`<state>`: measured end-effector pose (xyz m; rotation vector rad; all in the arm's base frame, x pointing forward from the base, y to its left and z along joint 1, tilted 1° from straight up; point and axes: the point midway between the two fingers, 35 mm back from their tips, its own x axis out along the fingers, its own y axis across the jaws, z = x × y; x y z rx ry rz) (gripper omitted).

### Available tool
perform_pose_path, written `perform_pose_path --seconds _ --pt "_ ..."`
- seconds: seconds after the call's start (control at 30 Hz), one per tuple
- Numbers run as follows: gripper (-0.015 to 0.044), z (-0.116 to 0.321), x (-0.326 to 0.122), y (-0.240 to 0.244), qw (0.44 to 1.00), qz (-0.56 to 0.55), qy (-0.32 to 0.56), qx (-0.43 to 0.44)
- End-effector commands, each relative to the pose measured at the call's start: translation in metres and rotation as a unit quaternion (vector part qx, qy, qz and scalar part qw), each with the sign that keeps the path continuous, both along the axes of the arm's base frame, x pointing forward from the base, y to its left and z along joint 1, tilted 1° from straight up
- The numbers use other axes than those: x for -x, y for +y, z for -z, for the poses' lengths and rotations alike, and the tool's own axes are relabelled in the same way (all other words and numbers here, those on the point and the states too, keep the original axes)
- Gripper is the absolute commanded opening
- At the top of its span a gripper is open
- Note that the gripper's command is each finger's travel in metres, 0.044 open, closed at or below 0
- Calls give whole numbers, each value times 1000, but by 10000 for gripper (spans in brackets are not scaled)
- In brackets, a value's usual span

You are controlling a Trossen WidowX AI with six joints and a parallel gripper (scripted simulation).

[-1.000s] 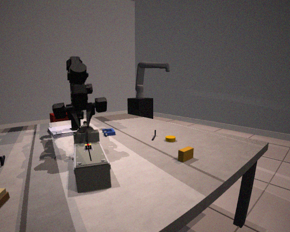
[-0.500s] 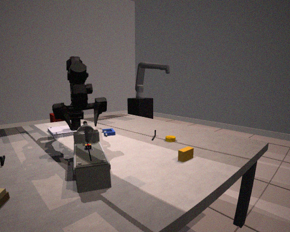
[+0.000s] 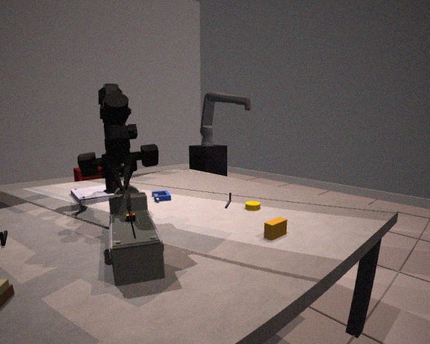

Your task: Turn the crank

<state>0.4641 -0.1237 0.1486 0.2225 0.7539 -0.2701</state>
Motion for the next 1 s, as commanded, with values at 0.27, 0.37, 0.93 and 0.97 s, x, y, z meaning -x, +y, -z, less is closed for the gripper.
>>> perform_pose_path --seconds 0.27,0.37,0.93,0.97 --pt "0 0 0 0 1000 0 0 0" --pt "0 0 0 0 1000 0 0 0" --pt "341 0 0 0 1000 0 0 0" --pt "367 0 0 0 1000 0 0 0"
